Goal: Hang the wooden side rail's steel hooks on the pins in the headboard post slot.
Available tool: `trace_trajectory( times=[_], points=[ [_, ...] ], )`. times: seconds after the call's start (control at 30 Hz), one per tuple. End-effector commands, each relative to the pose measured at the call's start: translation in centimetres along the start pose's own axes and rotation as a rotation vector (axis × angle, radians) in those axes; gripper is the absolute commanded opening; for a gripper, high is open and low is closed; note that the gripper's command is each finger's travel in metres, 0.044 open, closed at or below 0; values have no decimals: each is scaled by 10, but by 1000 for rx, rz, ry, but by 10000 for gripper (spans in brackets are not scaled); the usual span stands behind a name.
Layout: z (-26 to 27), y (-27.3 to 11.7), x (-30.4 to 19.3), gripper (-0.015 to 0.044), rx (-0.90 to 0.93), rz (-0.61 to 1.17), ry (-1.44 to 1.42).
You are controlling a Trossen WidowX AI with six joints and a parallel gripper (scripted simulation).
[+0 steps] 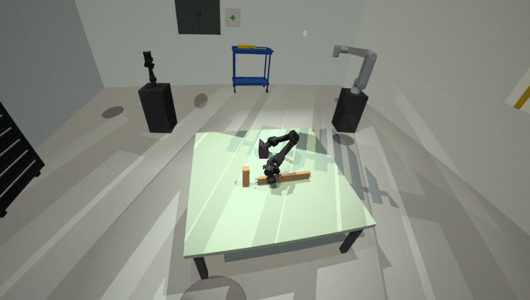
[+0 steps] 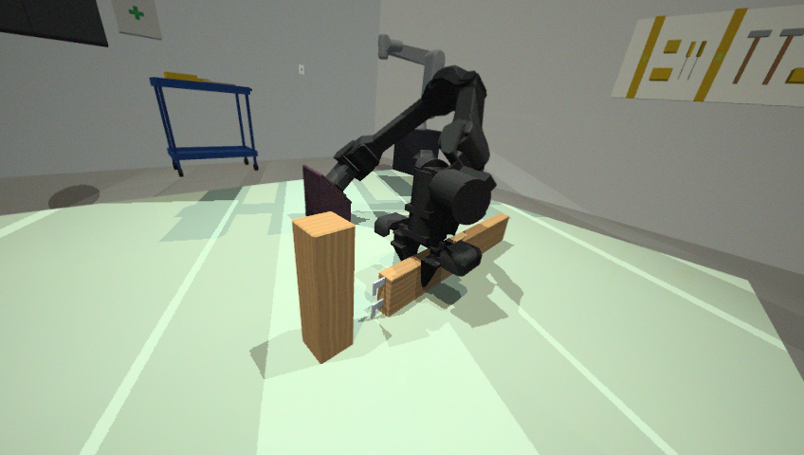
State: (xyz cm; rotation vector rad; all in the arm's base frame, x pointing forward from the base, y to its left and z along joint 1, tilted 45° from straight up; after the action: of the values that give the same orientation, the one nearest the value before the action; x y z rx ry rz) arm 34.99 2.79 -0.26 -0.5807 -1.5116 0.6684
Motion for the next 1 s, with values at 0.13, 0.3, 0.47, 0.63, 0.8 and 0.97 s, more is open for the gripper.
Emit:
trace_trajectory(
  times=[0.13, 0.3, 0.47, 0.63, 0.8, 0.97],
  points=[
    [2, 0, 0, 0, -1, -4, 3],
    [4, 0, 0, 0, -1, -4, 3],
    [6, 0, 0, 0, 0, -4, 3],
    [3, 0, 0, 0, -2, 0, 4],
    [3, 0, 0, 0, -2, 0, 4],
    [3, -1, 0, 0, -1, -4, 3]
  ],
)
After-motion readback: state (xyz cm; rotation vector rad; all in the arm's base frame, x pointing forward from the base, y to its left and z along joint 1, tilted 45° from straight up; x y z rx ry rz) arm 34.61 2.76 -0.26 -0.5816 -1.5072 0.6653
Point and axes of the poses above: the point midway between the two fingers, 35 mm back from their tips, its own y axis out along the fingers, its own z axis across the jaws, x = y × z, the point moved 4 cm from there along -y, back along the fingers, and after that the axes turned 9 degrees about y, right-handed, at the moved point
